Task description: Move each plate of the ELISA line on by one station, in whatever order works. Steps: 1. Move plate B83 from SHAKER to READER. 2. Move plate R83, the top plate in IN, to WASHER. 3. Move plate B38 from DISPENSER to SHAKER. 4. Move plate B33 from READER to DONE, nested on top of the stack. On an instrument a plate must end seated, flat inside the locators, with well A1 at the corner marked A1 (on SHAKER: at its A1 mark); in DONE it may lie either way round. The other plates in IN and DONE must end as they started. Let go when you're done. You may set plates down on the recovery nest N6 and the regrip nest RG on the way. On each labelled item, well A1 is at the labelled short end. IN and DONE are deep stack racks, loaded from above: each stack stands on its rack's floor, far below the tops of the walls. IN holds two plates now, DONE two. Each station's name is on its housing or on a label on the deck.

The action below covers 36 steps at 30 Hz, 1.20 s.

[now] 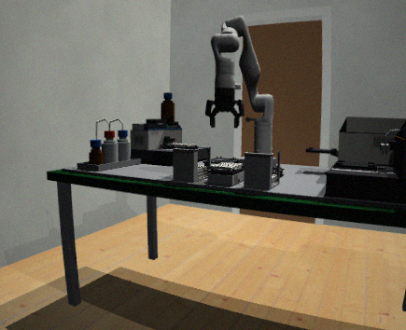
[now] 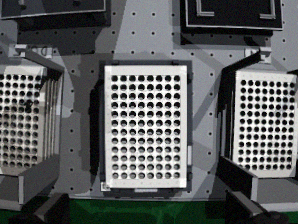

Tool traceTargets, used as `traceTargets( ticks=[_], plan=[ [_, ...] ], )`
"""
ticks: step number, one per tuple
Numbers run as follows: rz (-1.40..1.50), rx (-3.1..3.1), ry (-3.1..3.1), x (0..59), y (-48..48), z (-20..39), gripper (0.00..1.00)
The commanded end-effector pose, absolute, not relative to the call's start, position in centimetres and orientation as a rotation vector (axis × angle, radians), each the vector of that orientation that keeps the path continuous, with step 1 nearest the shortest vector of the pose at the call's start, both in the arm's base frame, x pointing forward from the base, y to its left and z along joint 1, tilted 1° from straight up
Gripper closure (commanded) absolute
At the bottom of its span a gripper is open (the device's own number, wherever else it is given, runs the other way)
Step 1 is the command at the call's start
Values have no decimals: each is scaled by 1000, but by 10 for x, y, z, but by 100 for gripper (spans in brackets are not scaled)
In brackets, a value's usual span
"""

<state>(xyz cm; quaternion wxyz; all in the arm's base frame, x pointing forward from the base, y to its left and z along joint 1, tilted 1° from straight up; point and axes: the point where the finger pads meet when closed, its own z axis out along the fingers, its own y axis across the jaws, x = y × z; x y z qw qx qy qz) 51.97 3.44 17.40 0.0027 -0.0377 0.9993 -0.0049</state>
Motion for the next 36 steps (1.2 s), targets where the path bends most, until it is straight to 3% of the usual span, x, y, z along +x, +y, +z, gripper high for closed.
traceTargets(
  ticks=[1, 36],
  plan=[
    [-15, -118, 3130, 504, 33, 175, 0],
    [-15, -118, 3130, 485, 32, 160, 0]
  ],
)
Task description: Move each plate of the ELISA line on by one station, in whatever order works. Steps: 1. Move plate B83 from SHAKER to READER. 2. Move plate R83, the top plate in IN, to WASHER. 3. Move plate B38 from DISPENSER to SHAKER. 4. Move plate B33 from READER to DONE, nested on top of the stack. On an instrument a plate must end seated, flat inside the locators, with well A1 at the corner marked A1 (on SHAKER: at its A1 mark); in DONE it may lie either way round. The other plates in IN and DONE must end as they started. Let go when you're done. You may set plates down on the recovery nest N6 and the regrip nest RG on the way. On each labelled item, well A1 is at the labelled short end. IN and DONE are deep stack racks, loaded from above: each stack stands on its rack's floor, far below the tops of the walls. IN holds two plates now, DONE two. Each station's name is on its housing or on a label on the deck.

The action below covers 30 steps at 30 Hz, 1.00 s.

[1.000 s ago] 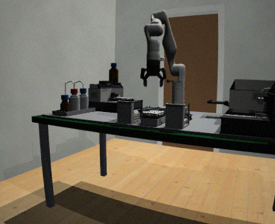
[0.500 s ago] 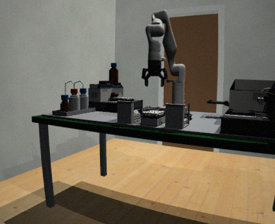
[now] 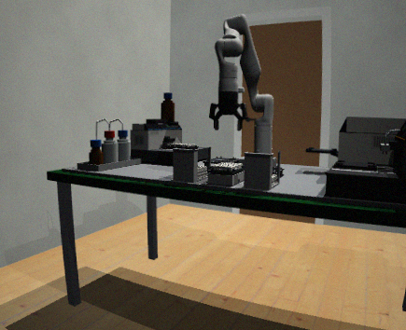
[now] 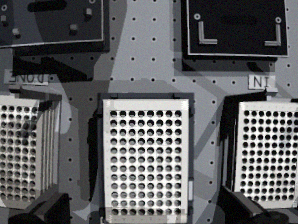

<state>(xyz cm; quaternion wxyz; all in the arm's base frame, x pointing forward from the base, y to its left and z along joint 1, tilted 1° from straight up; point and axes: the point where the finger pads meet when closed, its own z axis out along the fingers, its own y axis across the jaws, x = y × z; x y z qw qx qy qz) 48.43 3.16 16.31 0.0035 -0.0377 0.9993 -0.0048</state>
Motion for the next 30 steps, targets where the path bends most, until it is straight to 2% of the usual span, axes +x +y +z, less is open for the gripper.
traceTargets(
  ticks=[1, 30],
  plan=[
    [-15, -118, 3130, 485, 32, 160, 0],
    [-15, -118, 3130, 485, 31, 125, 0]
  ],
)
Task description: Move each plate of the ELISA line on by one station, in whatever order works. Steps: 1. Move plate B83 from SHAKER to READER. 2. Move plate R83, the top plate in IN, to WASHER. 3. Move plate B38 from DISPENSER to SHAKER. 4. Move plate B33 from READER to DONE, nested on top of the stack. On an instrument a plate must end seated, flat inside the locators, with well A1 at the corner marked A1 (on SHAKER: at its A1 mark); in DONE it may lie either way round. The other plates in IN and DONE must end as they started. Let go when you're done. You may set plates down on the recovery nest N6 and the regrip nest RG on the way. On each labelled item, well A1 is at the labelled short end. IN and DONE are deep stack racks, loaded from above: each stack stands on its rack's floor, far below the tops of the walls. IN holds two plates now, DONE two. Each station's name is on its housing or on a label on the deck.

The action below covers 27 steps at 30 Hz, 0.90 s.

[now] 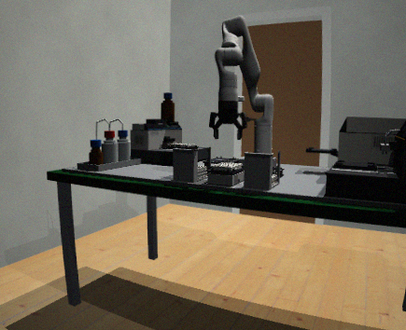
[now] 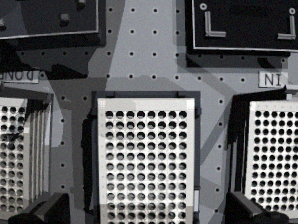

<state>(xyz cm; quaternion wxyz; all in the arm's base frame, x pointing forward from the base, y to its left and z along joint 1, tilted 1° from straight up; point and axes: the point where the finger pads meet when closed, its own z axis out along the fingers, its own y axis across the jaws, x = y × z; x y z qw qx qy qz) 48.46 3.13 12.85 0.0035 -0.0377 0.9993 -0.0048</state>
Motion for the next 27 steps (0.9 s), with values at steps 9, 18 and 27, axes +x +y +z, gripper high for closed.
traceTargets(
  ticks=[9, 18, 27],
  plan=[
    [-15, -118, 3130, 485, 31, 116, 0],
    [-15, -118, 3130, 485, 31, 104, 0],
    [-15, -118, 3130, 485, 31, 95, 0]
  ],
)
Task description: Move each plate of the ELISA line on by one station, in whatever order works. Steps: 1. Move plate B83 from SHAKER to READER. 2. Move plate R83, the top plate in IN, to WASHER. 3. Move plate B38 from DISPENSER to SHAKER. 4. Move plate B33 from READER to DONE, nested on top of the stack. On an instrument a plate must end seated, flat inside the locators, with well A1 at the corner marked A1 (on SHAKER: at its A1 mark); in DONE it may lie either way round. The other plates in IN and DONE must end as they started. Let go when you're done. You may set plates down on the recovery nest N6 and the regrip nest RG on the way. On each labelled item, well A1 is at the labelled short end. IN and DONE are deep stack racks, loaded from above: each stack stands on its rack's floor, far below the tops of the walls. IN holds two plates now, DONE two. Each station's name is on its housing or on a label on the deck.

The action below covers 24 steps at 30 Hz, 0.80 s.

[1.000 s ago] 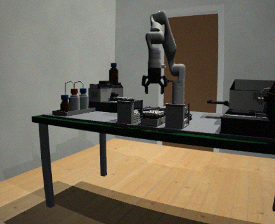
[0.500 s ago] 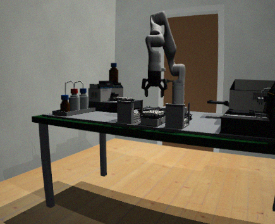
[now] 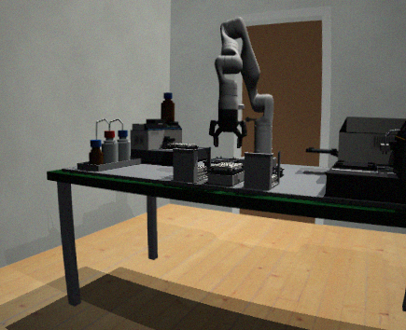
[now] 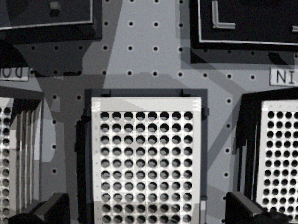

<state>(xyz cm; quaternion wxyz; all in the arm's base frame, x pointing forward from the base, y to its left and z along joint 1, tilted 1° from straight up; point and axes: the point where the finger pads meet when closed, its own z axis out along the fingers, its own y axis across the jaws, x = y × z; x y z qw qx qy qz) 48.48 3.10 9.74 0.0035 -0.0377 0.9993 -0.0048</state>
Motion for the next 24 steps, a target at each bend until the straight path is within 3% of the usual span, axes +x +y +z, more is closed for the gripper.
traceTargets(
  ticks=[1, 24],
  plan=[
    [-15, -118, 3130, 485, 31, 93, 0],
    [-15, -118, 3130, 486, 31, 65, 0]
  ],
)
